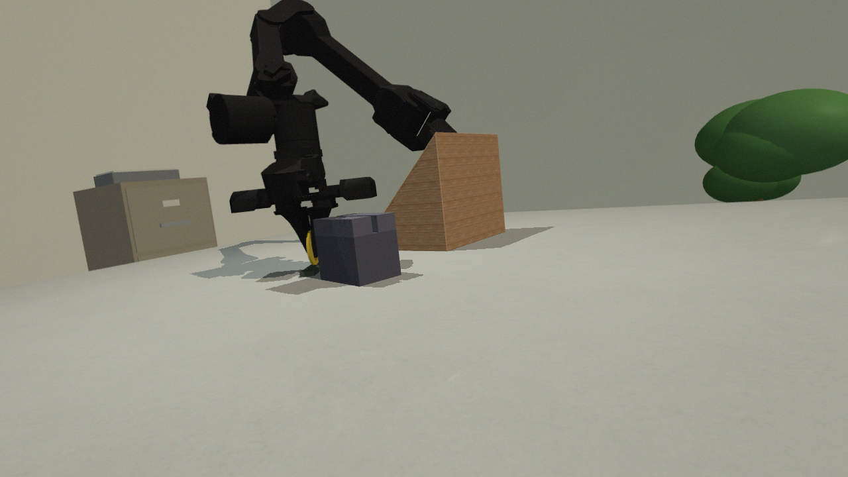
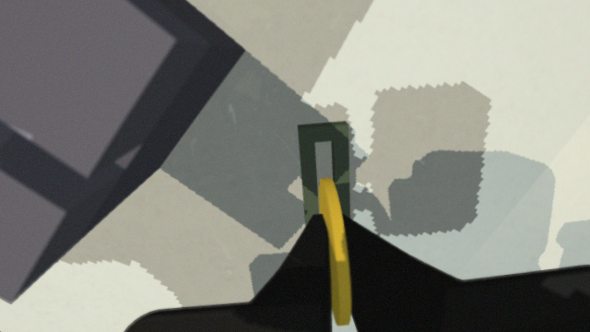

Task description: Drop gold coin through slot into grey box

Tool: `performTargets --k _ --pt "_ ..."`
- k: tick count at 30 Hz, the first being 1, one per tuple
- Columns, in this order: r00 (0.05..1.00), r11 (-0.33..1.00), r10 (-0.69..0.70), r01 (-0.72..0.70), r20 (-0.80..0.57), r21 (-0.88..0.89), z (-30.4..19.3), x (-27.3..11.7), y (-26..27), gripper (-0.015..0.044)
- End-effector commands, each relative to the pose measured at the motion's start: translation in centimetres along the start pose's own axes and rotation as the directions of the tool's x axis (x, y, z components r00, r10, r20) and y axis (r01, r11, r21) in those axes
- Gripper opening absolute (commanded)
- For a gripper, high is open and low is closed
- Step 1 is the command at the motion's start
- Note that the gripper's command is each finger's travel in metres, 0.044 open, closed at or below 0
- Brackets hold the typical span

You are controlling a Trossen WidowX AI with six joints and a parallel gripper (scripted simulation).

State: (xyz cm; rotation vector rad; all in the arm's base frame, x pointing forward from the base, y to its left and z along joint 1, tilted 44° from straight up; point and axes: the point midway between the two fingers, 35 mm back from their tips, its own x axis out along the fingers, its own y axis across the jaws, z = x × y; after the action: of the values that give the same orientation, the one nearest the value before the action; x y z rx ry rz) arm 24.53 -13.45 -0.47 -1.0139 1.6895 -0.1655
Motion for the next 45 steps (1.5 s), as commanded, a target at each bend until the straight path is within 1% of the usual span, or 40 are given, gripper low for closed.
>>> performTargets --k 1,30,34,39,45 --pt "1.0 1.0 -0.002 0.002 0.011 0.007 0.4 -1.0 -0.2 0.0" --pt "1.0 1.0 -0.003 0.002 0.01 0.007 0.1 -8.2 -0.2 0.0" --pt "1.0 1.0 -0.003 0.003 0.009 0.001 0.0 -8.6 -0.2 0.0" --pt "1.0 0.989 -0.003 0.005 0.009 -0.147 -0.1 -8.6 0.0 0.0" --pt "1.0 0.938 -0.003 0.006 0.009 -0.348 -0.2 -8.6 0.2 0.0"
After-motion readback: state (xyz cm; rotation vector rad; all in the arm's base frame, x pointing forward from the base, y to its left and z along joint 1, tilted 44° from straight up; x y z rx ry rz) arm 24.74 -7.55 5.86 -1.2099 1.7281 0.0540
